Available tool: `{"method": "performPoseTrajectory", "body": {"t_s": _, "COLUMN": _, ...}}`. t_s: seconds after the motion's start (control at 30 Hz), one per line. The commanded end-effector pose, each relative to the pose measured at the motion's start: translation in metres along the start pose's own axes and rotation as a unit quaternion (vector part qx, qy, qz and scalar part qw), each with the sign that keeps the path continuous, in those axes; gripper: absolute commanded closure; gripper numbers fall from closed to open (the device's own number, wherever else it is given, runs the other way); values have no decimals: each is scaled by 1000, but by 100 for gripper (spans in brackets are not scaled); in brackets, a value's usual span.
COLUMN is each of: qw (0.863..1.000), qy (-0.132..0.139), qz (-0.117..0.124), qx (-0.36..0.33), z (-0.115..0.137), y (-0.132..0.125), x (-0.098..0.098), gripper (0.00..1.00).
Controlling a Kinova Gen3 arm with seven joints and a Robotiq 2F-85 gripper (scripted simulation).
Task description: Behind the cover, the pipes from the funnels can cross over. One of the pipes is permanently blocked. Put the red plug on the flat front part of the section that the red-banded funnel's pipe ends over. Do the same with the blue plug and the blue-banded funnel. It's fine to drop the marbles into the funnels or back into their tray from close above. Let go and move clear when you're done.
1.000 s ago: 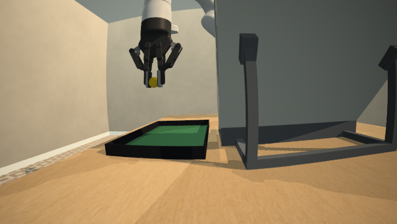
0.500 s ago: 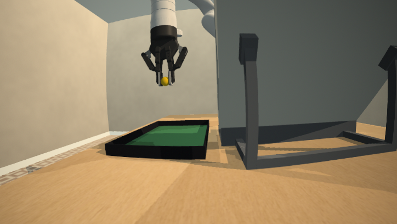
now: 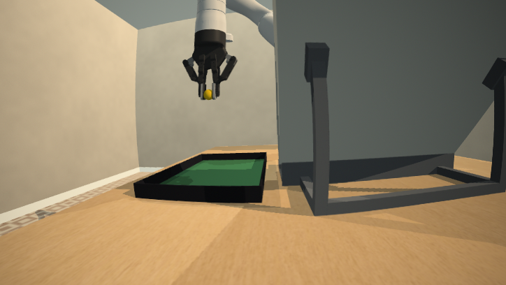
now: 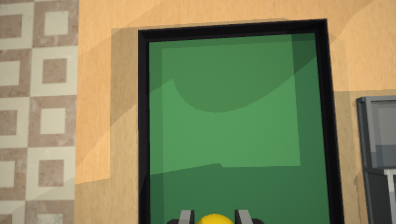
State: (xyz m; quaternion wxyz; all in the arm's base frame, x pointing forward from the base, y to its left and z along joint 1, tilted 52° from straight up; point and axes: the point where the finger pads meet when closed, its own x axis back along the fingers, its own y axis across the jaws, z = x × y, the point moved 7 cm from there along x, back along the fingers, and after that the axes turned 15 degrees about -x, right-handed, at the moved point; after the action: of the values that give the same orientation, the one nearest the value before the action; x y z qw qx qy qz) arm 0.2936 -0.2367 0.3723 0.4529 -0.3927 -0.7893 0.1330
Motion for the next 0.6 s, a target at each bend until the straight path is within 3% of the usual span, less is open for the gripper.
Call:
{"method": "performPoseTrajectory", "body": {"t_s": 0.0, "qw": 999, "qy": -31, "qz": -35, "qx": 7, "z": 3, "y": 3, "x": 8, "gripper": 100}}
{"method": "performPoseTrajectory", "body": {"t_s": 0.3, "qw": 999, "qy": -31, "qz": -35, "qx": 7, "z": 3, "y": 3, "x": 8, "gripper": 100}}
{"method": "performPoseTrajectory", "body": {"t_s": 0.33, "qw": 999, "qy": -32, "qz": -32, "qx": 8, "z": 4, "y": 64, "x": 46, "gripper": 100}}
{"method": "performPoseTrajectory", "body": {"t_s": 0.43, "qw": 999, "qy": -32, "qz": -32, "qx": 8, "z": 4, "y": 70, "x": 49, "gripper": 100}}
{"method": "performPoseTrajectory", "body": {"t_s": 0.57, "qw": 999, "qy": -32, "qz": -32, "qx": 8, "z": 5, "y": 105, "x": 70, "gripper": 100}}
